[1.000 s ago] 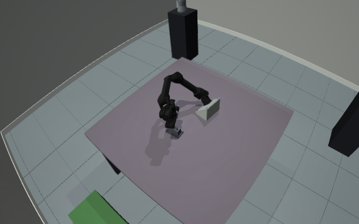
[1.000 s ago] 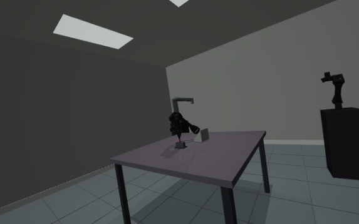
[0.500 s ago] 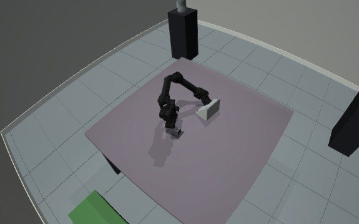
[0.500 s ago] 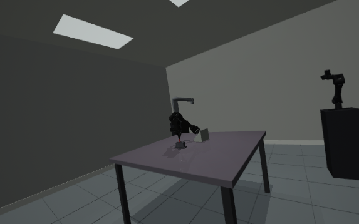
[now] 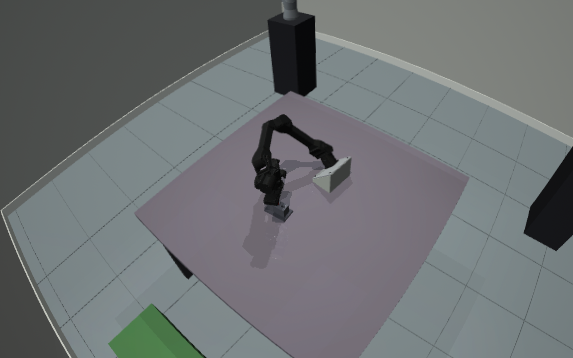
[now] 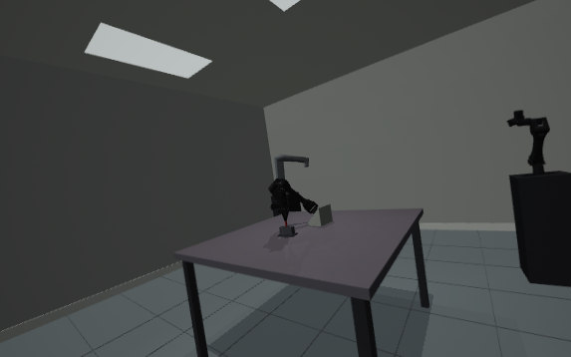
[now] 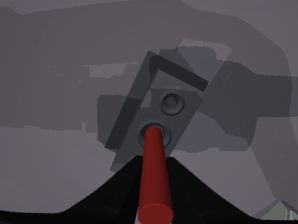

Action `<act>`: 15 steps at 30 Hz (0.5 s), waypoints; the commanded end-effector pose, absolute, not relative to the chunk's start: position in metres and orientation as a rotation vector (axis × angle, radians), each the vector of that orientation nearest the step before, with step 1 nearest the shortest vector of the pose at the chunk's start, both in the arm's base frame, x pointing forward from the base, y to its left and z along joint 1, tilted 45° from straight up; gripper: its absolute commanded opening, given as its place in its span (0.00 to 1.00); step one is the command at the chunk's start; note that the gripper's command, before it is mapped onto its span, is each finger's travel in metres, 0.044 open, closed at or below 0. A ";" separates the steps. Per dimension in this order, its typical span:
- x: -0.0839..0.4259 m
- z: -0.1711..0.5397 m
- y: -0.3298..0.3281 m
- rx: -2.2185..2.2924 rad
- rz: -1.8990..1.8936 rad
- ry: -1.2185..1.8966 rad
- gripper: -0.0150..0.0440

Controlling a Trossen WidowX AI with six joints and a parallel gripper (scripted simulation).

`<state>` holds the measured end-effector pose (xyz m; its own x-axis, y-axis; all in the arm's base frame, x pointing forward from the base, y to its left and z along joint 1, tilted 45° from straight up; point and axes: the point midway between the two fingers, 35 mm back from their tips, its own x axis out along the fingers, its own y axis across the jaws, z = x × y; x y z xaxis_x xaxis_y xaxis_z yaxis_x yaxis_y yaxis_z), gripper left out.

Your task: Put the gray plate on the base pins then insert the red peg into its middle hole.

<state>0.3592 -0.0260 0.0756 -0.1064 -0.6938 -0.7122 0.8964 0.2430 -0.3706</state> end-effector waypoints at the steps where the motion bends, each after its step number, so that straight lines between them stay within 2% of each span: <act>1: 0.359 0.076 -0.026 0.265 -1.368 0.983 0.43; 3: 0.359 0.076 -0.026 0.265 -1.368 0.983 0.51; 15: 0.359 0.076 -0.025 0.262 -1.368 0.983 0.51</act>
